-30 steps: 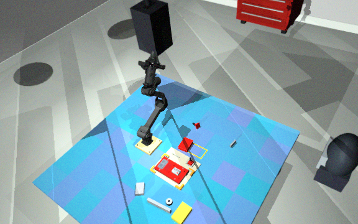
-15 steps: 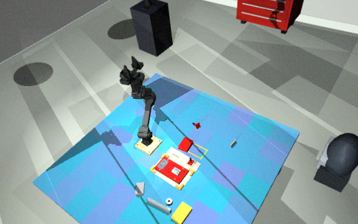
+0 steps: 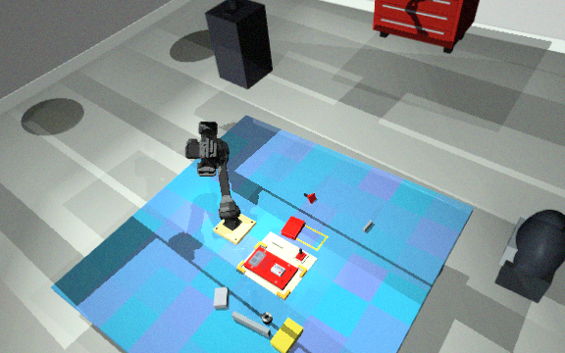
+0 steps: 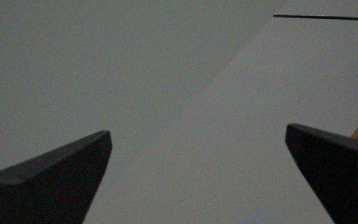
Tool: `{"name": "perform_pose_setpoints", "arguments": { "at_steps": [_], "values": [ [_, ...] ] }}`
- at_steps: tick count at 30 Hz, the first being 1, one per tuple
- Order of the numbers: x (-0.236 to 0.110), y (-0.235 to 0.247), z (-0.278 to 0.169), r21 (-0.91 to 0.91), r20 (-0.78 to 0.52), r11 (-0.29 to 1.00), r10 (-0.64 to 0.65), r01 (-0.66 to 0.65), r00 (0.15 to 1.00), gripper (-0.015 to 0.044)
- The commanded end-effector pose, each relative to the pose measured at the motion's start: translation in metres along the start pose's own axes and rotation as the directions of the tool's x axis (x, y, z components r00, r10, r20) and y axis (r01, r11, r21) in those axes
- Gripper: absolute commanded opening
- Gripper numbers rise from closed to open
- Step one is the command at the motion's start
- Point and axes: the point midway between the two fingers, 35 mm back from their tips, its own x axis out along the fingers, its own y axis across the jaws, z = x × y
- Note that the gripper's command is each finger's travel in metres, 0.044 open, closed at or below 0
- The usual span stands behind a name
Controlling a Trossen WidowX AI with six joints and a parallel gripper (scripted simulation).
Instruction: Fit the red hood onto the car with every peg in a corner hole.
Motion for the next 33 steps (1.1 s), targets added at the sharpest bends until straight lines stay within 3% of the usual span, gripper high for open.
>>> {"name": "perform_pose_setpoints", "arguments": {
  "at_steps": [1,8,15,25,33],
  "values": [
    [0.010,-0.052,-0.030,0.065,-0.102,0.984,-0.161,0.168,0.982,0.0440],
    [0.005,-0.112,-0.080,0.124,-0.260,0.913,-0.348,0.389,0.901,0.0440],
    [-0.032,-0.175,-0.159,0.110,-0.486,0.747,-0.535,0.656,0.691,0.0440],
    [-0.084,-0.208,-0.227,0.006,-0.642,0.580,-0.622,0.814,0.448,0.0440],
    [-0.174,-0.220,-0.299,-0.193,-0.764,0.325,-0.642,0.926,0.067,0.0440]
  ]
}}
